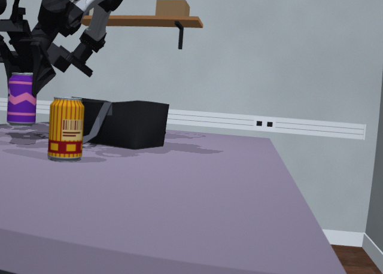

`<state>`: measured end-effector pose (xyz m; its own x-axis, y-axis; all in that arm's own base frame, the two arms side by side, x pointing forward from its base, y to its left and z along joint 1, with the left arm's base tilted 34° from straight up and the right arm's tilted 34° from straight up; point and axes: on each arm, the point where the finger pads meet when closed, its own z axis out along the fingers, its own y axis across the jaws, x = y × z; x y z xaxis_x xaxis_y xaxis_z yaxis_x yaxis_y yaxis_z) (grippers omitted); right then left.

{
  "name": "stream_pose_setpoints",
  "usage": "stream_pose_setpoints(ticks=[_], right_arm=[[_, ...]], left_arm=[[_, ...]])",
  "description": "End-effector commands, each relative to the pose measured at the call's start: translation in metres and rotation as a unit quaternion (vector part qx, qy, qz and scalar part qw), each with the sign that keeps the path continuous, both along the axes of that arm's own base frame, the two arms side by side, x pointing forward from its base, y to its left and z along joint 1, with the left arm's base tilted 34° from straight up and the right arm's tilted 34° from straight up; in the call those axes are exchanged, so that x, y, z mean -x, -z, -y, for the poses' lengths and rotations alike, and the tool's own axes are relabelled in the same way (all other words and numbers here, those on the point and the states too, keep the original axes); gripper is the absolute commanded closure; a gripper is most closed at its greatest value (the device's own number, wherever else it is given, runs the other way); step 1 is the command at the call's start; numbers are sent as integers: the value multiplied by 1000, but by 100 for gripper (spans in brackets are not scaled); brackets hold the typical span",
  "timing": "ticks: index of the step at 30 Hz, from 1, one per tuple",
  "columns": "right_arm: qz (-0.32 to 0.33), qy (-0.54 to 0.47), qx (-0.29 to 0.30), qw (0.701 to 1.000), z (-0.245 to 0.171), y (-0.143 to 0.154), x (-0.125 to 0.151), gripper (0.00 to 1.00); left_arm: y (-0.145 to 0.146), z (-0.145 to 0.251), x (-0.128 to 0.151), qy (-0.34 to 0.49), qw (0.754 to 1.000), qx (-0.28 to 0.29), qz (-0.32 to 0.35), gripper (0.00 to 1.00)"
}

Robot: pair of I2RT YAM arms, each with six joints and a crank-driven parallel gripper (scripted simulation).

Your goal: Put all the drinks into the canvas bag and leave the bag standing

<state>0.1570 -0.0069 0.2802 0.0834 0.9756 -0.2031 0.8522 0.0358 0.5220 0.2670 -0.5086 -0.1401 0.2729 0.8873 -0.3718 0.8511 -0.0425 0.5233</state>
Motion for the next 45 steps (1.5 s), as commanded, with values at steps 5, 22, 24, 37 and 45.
stream_pose_setpoints(ticks=[5,22,24,37,45], right_arm=[[8,7,1,1000,1,-7,0,0],[8,7,1,1000,1,-7,0,0],[8,7,1,1000,1,-7,0,0],[8,7,1,1000,1,-7,0,0],[8,7,1,1000,1,-7,0,0]], left_arm=[[-65,41,16,14,998,60,13,26],[-101,55,34,21,996,82,13,26],[-100,55,34,22,996,81,14,26],[-89,41,24,19,997,70,16,26],[-83,37,26,20,998,65,14,26]])
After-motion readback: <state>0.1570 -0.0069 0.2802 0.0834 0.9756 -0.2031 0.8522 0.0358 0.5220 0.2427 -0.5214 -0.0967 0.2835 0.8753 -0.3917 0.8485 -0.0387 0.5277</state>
